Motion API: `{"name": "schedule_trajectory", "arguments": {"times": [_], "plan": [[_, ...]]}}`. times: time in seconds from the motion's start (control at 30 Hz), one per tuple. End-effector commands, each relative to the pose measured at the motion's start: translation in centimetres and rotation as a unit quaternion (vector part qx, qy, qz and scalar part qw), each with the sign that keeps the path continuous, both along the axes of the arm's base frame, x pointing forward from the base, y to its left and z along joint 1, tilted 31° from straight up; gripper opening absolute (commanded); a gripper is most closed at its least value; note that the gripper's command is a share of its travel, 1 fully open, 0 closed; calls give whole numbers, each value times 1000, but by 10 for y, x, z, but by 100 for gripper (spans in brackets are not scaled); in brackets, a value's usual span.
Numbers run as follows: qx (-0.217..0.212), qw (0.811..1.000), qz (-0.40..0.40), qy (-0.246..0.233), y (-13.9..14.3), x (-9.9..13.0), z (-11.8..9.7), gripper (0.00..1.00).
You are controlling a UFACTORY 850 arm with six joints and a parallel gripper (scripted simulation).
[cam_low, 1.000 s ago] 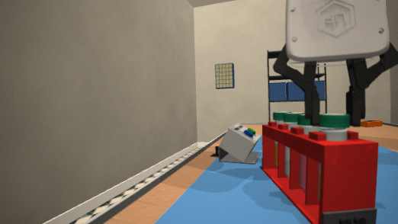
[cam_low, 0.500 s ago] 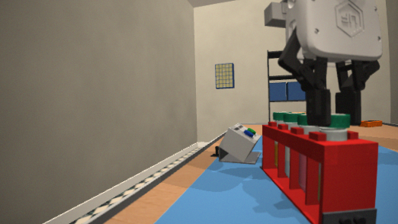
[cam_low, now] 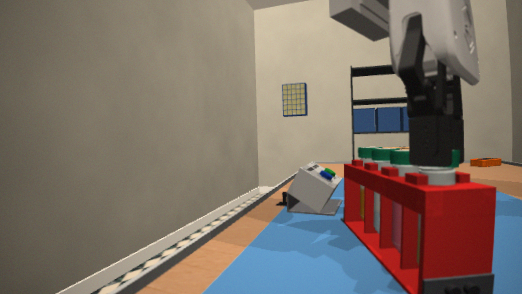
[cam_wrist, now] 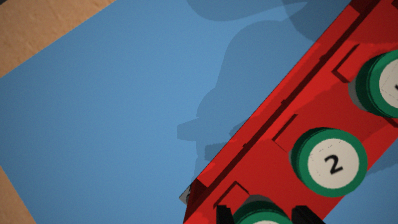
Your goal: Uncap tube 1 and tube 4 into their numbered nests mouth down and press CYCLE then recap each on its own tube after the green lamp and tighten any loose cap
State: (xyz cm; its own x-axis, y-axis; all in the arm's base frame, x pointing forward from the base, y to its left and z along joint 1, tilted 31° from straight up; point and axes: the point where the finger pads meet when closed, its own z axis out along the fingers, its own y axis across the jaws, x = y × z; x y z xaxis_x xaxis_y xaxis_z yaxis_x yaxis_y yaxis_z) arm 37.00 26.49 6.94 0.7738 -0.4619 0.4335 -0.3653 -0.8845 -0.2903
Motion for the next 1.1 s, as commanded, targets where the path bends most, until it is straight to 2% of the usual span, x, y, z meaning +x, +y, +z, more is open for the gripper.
{"name": "schedule_trajectory", "arguments": {"times": [0.0, 0.1, 0.13, 0.53, 0.63, 0.67, 0.7, 0.77, 0.83, 0.9, 0.93, 0.97, 1.0, 1.03, 1.07], "plan": [[-36, 999, 23, -1, 1, 1, 1, 0], [-36, 999, 23, -1, 1, 1, 1, 0], [-36, 999, 23, -1, 1, 1, 1, 46], [-36, 999, 23, -1, 1, 1, 1, 46], [28, 996, -84, 5, 1, 1, 1, 46], [28, 996, -84, 5, 1, 1, 1, 46], [47, 992, -115, 7, 1, 1, 1, 46], [47, 992, -115, 7, 1, 1, 1, 46], [87, 979, -182, 11, 1, 1, 1, 46], [92, 977, -189, 11, 1, 1, 1, 46], [113, 968, -224, 13, 1, 1, 1, 46], [113, 968, -224, 13, 1, 1, 1, 46], [134, 957, -258, 15, 1, 1, 1, 46], [134, 957, -258, 15, 1, 1, 1, 46], [155, 944, -291, 17, 1, 1, 1, 46]]}}
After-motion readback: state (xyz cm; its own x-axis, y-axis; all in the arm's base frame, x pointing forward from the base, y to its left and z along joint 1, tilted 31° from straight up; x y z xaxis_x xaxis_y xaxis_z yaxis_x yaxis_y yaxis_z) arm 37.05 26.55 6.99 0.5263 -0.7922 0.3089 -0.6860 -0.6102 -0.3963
